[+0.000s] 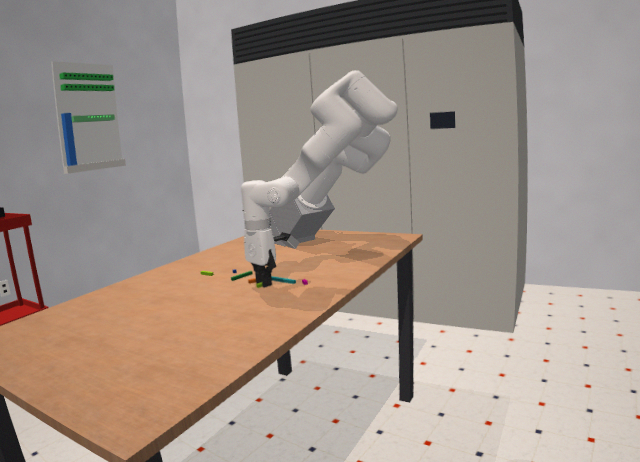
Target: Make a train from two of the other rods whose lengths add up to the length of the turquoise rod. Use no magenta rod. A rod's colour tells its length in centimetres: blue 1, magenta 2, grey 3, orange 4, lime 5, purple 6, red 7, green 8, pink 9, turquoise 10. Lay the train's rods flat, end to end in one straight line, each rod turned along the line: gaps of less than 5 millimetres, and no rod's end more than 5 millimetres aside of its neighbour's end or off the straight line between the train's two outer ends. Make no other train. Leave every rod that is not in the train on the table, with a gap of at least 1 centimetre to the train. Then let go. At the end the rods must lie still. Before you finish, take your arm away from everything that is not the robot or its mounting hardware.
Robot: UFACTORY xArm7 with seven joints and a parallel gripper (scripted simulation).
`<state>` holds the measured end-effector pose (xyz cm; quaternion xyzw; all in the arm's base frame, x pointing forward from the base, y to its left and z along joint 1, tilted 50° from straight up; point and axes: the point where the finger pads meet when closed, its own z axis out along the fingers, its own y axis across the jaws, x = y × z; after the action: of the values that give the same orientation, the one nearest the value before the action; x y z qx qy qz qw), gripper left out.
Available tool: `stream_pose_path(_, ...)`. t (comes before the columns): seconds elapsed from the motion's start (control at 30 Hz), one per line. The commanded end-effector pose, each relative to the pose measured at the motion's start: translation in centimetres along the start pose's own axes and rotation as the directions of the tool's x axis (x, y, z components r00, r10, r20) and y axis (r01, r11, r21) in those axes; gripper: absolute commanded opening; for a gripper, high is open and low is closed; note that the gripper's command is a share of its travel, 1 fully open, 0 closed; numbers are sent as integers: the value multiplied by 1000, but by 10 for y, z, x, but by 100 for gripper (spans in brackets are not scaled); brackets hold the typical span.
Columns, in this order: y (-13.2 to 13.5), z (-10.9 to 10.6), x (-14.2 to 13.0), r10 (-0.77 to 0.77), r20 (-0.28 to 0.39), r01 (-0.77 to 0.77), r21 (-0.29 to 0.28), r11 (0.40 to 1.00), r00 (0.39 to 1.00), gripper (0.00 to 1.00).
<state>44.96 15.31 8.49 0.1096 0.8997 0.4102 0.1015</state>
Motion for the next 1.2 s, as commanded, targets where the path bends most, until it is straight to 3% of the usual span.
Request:
stream_pose_path(0.0,0,-1,-1,1,4,-1,0,1000,1000,24)
stream_pose_path(0.53,0,-1,-1,1,4,-1,0,1000,1000,24)
stream_pose_path(0.57,0,-1,-1,1,4,-1,0,1000,1000,4)
stream_pose_path(1.17,0,-1,-1,1,4,-1,0,1000,1000,4)
